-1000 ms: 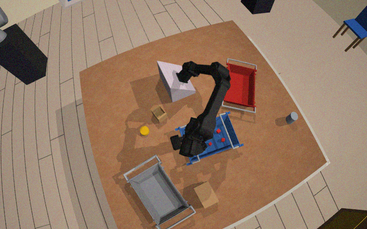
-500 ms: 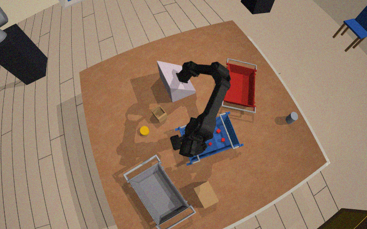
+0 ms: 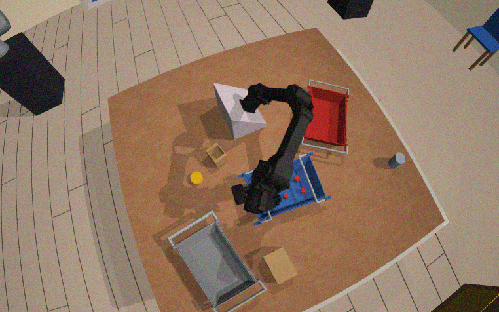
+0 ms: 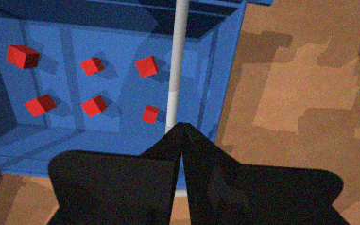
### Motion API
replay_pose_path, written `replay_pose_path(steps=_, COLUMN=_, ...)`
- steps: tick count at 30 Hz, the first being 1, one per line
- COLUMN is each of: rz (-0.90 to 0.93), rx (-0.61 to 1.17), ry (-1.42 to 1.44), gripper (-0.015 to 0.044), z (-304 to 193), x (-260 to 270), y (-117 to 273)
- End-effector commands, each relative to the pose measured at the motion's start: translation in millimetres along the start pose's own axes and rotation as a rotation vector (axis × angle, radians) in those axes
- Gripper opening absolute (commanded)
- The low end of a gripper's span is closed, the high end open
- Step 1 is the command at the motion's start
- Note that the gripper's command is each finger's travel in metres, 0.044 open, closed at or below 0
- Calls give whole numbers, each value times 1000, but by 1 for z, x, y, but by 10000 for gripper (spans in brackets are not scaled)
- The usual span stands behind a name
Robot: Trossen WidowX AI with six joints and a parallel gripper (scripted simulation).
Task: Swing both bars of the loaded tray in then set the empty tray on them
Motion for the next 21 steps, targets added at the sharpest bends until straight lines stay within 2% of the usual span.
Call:
replay_pose_path(steps=1, rz=0, rx=0, ry=0, gripper=0, z=0, x=0, y=0)
replay_pose_path(steps=7, rz=0, rx=0, ry=0, gripper=0, z=0, x=0, y=0)
replay_pose_path(steps=15, rz=0, rx=-1, ry=-7, gripper=210, z=1, x=0, y=6)
replay_pose_path(steps=21, rz=3, rx=-11, ry=-66, gripper=368, z=0, x=-2, y=63)
Point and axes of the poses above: the point midway between the two fingers, 35 mm back from their tips, its own y axis back along the fingers, its own x axis across the jaws, z = x × y, the point moved 8 cm from there along y, back along the fingers, and after that the axes turned 7 degrees about y, right-handed, at the moved point
